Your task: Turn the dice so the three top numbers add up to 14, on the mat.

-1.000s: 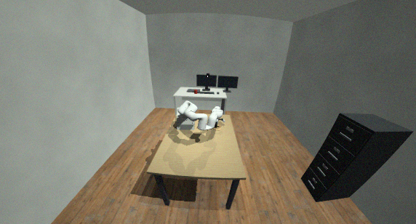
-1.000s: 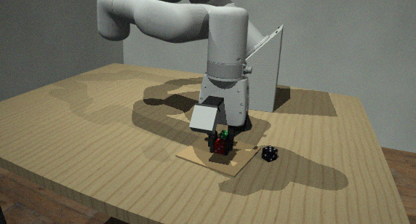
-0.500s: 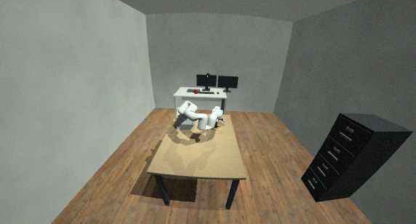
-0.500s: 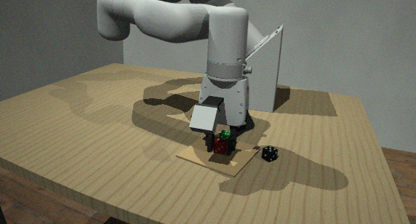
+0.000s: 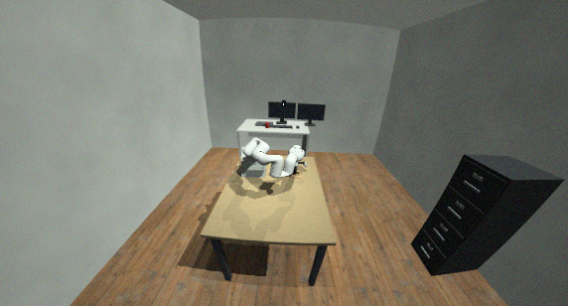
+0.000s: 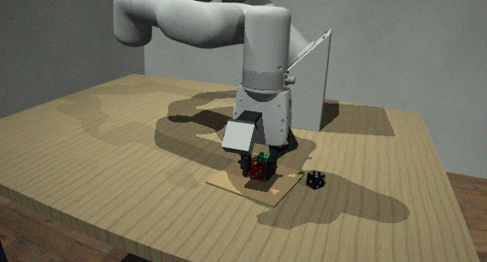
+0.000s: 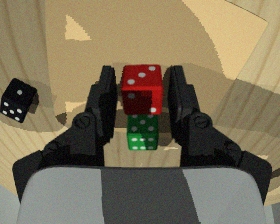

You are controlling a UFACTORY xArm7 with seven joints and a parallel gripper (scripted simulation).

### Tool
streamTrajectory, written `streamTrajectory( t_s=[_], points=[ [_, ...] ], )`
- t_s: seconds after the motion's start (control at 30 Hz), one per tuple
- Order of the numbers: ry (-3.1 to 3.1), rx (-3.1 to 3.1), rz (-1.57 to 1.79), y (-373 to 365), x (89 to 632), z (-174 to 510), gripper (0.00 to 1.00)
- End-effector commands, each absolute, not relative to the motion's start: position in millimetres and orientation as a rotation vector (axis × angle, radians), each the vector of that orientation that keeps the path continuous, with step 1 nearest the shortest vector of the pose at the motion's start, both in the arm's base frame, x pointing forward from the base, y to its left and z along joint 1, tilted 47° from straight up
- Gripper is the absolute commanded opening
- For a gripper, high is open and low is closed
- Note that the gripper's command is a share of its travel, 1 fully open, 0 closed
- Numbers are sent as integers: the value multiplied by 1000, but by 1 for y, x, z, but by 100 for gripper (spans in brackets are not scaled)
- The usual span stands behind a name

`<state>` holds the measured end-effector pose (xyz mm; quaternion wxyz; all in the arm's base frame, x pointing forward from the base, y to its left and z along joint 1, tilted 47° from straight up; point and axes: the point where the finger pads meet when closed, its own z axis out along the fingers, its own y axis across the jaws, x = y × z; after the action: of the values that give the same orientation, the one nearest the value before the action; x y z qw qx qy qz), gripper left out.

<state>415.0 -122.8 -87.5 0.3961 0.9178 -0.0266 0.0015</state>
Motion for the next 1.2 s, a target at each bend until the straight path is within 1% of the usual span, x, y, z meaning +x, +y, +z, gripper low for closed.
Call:
streamTrajectory(
  t_s=[0.0,0.5,0.83,0.87,1.17],
  points=[
    [-64,2329,9,-117,417,-83,42],
    [-64,2329,9,-66,417,-34,42],
    [-64,2329,9,-58,418,-27,42],
    [-64,2329,9,-58,418,-27,100],
    [-64,2329,9,-58,418,-27,100]
  ],
)
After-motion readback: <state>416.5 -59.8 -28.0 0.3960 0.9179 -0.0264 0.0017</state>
